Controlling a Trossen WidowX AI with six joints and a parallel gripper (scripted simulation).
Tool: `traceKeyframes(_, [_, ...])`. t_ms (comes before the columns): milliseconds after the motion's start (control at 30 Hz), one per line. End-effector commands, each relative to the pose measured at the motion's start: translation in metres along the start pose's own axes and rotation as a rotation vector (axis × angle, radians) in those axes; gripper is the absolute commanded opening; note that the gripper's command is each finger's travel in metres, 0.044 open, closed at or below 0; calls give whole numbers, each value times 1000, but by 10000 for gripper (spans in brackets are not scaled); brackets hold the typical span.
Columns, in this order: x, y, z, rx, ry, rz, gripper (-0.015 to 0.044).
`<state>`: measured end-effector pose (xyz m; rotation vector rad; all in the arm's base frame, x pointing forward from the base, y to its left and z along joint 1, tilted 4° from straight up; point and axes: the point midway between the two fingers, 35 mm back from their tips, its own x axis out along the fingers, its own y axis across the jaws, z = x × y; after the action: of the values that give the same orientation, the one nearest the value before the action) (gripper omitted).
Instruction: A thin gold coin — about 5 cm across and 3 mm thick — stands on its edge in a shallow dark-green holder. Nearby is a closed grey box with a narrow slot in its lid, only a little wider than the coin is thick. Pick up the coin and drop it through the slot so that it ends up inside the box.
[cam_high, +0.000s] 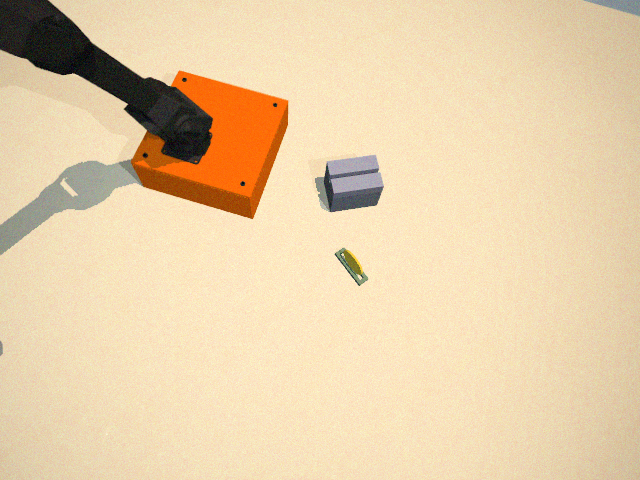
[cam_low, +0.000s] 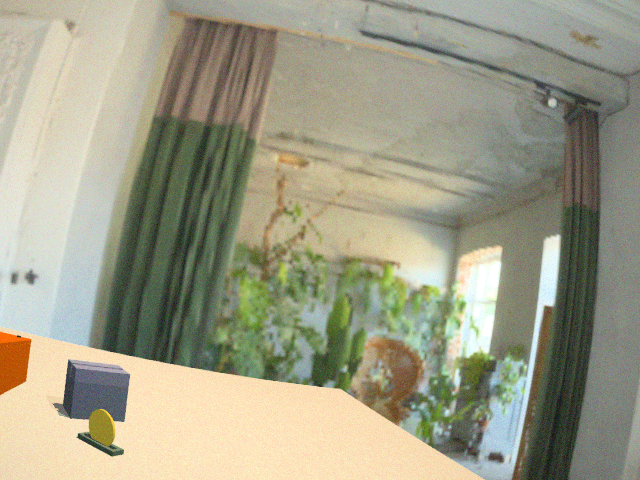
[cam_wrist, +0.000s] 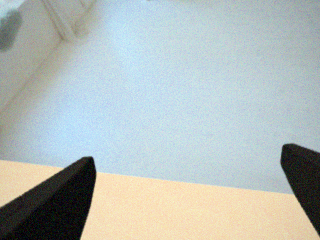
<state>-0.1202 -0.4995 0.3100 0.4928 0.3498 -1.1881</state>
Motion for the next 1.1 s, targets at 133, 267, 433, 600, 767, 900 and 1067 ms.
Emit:
traceKeyframes(133, [34,52,-13,-36,78,77,269])
traceKeyframes(267, [65,111,-36,-25,179,149,164])
traceKeyframes(433, [93,190,-72,-36,318,226,161])
traceKeyframes(600, [103,268,-118,-72,461,284,161])
traceKeyframes(767, [98,342,-176,-129,618,321,161])
traceKeyframes(900, [81,393,-226,-196,740,332,161])
traceKeyframes(1067, [46,443,-293,-312,882,323,161])
